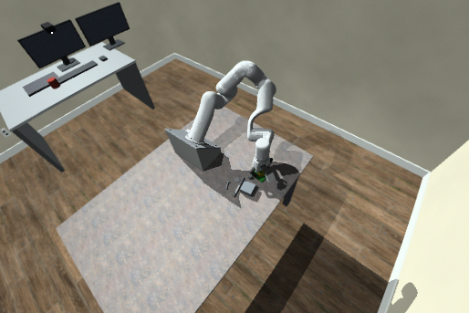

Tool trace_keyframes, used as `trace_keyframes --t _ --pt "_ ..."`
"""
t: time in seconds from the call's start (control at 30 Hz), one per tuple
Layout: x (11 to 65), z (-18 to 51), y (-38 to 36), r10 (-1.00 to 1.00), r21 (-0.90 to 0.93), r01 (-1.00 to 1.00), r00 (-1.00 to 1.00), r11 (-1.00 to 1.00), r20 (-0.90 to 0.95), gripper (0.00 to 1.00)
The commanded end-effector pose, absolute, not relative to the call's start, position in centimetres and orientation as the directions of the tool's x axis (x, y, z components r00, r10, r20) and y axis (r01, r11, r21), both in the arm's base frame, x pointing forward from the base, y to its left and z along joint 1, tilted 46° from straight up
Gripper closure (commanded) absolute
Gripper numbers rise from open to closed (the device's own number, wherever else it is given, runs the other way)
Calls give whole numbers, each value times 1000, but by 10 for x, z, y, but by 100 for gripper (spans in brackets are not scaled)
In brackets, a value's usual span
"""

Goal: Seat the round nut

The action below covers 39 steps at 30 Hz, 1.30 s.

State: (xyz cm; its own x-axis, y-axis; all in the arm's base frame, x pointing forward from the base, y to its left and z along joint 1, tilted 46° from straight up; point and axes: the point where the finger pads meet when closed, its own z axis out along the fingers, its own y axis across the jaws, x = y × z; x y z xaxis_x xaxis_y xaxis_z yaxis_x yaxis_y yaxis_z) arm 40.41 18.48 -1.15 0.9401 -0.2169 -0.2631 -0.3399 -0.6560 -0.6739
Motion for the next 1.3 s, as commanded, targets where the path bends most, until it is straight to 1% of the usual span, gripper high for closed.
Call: trace_keyframes --t 0.0,0.3,0.4,0.6,0.7,0.8,1.27 --pt "405 -11 184 -218 -675 -339 940 -656 -261 0" --pt "405 -11 184 -218 -675 -339 940 -656 -261 0" --pt "409 0 176 -216 -681 -337 941 -650 -259 0" --pt "417 67 112 -209 -694 -329 944 -641 -254 0" --pt "416 74 102 -210 -690 -330 944 -644 -255 0" --pt "410 96 74 -216 -678 -337 941 -654 -259 0" --pt "408 100 68 -218 -674 -339 941 -656 -260 0"
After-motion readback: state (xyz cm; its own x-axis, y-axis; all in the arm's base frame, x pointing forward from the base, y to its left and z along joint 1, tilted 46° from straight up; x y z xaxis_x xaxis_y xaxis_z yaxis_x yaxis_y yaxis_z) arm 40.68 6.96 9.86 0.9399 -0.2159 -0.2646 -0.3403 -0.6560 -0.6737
